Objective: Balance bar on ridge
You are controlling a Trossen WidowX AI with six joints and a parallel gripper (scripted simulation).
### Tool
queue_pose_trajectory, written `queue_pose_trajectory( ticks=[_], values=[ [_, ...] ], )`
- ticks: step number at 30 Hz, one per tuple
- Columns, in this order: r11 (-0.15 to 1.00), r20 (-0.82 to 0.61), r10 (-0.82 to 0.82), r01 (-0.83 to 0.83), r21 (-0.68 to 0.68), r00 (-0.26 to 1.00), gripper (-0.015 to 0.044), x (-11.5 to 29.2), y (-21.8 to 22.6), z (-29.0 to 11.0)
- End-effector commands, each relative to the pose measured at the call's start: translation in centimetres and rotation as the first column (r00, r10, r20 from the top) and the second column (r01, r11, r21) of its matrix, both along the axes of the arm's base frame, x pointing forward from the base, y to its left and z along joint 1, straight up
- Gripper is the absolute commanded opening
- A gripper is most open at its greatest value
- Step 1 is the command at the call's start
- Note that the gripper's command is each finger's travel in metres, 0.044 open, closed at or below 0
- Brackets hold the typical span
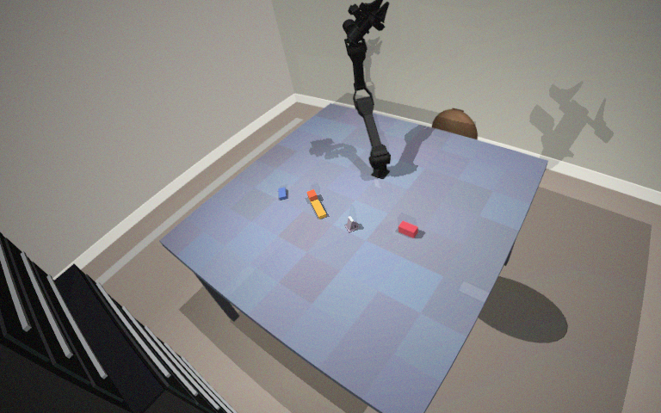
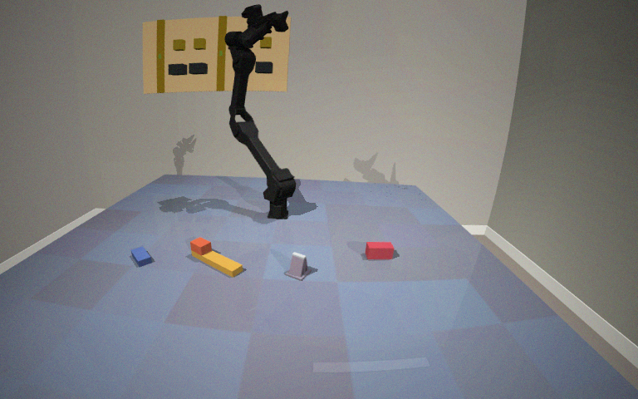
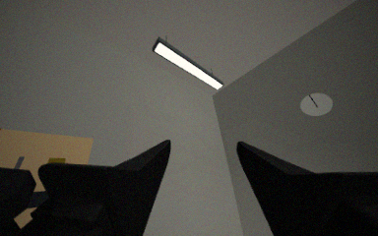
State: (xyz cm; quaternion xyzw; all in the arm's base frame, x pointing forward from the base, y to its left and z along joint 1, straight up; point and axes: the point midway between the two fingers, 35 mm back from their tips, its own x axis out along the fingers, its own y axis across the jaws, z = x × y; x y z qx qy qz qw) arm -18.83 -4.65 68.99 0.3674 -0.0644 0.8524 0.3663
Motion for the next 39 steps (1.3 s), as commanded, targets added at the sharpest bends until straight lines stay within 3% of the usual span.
queue_pose_trajectory(
  ticks=[1, 9, 17, 28, 39],
  values=[
    [0.997, -0.034, -0.078, 0.078, -0.013, 0.996, 0.0315, 2.2, 2.6, 0.5],
    [0.953, -0.086, -0.300, 0.295, -0.072, 0.950, 0.0315, 8.4, 8.6, 0.9],
    [0.824, -0.091, -0.558, 0.538, -0.181, 0.825, 0.0315, 16.7, 14.4, -0.4],
    [0.529, 0.039, -0.820, 0.782, -0.329, 0.571, 0.0315, 27.9, 19.3, -4.2],
    [0.168, 0.257, -0.913, 0.865, -0.473, 0.318, 0.0315, 39.0, 20.8, -11.0]
  ],
)
